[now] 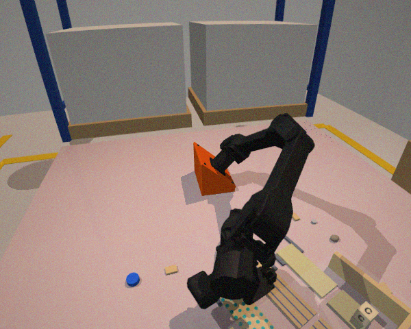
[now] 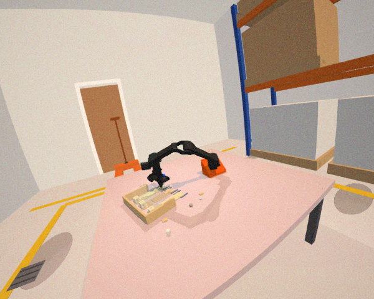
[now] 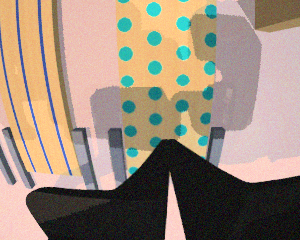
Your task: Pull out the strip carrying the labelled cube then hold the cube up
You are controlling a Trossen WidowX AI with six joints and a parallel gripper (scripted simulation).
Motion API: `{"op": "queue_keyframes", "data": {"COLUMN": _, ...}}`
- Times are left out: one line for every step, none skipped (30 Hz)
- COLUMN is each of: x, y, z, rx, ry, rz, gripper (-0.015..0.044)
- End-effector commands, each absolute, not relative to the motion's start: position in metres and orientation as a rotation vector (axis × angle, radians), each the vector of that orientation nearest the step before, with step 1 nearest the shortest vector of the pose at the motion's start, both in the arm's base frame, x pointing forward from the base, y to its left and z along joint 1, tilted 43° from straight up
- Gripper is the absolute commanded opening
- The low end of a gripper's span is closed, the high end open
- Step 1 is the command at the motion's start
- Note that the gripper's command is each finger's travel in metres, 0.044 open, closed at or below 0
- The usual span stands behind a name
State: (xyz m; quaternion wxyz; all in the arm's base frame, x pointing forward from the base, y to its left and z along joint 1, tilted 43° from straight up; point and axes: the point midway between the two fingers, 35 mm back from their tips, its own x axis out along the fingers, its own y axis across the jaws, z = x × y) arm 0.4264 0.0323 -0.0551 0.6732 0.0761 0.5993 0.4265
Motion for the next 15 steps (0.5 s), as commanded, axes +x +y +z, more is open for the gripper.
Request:
{"op": "queue_keyframes", "data": {"x": 0.4262, "y": 0.033, "z": -0.0547, "rx": 0.177, "ry": 1.349, "rz": 0.958, "gripper": 0.0}}
{"op": "queue_keyframes", "data": {"x": 0.4262, "y": 0.033, "z": -0.0547, "rx": 0.177, "ry": 1.349, "rz": 0.958, "gripper": 0.0}}
{"op": "queue_keyframes", "data": {"x": 0.4262, "y": 0.0331, "z": -0.0547, "rx": 0.177, "ry": 1.349, "rz": 0.958, "gripper": 0.0}}
{"op": "queue_keyframes", "data": {"x": 0.4262, "y": 0.0331, "z": -0.0547, "rx": 0.177, "ry": 1.349, "rz": 0.958, "gripper": 0.0}}
{"op": "queue_keyframes", "data": {"x": 0.4261, "y": 0.0332, "z": -0.0548, "rx": 0.177, "ry": 1.349, "rz": 0.958, "gripper": 0.0}}
{"op": "queue_keyframes", "data": {"x": 0.4261, "y": 0.0333, "z": -0.0548, "rx": 0.177, "ry": 1.349, "rz": 0.958, "gripper": 0.0}}
{"op": "queue_keyframes", "data": {"x": 0.4261, "y": 0.0334, "z": -0.0549, "rx": 0.177, "ry": 1.349, "rz": 0.958, "gripper": 0.0}}
{"op": "queue_keyframes", "data": {"x": 0.4261, "y": 0.0334, "z": -0.055, "rx": 0.177, "ry": 1.349, "rz": 0.958, "gripper": 0.0}}
{"op": "queue_keyframes", "data": {"x": 0.4261, "y": 0.0335, "z": -0.055, "rx": 0.177, "ry": 1.349, "rz": 0.958, "gripper": 0.0}}
{"op": "queue_keyframes", "data": {"x": 0.4261, "y": 0.0336, "z": -0.0551, "rx": 0.177, "ry": 1.349, "rz": 0.958, "gripper": 0.0}}
{"op": "queue_keyframes", "data": {"x": 0.426, "y": 0.0337, "z": -0.0552, "rx": 0.177, "ry": 1.349, "rz": 0.958, "gripper": 0.0}}
{"op": "queue_keyframes", "data": {"x": 0.426, "y": 0.0337, "z": -0.0552, "rx": 0.177, "ry": 1.349, "rz": 0.958, "gripper": 0.0}}
{"op": "queue_keyframes", "data": {"x": 0.426, "y": 0.0338, "z": -0.0553, "rx": 0.177, "ry": 1.349, "rz": 0.958, "gripper": 0.0}}
{"op": "queue_keyframes", "data": {"x": 0.426, "y": 0.0339, "z": -0.0554, "rx": 0.177, "ry": 1.349, "rz": 0.958, "gripper": 0.0}}
{"op": "queue_keyframes", "data": {"x": 0.426, "y": 0.0339, "z": -0.0555, "rx": 0.177, "ry": 1.349, "rz": 0.958, "gripper": 0.0}}
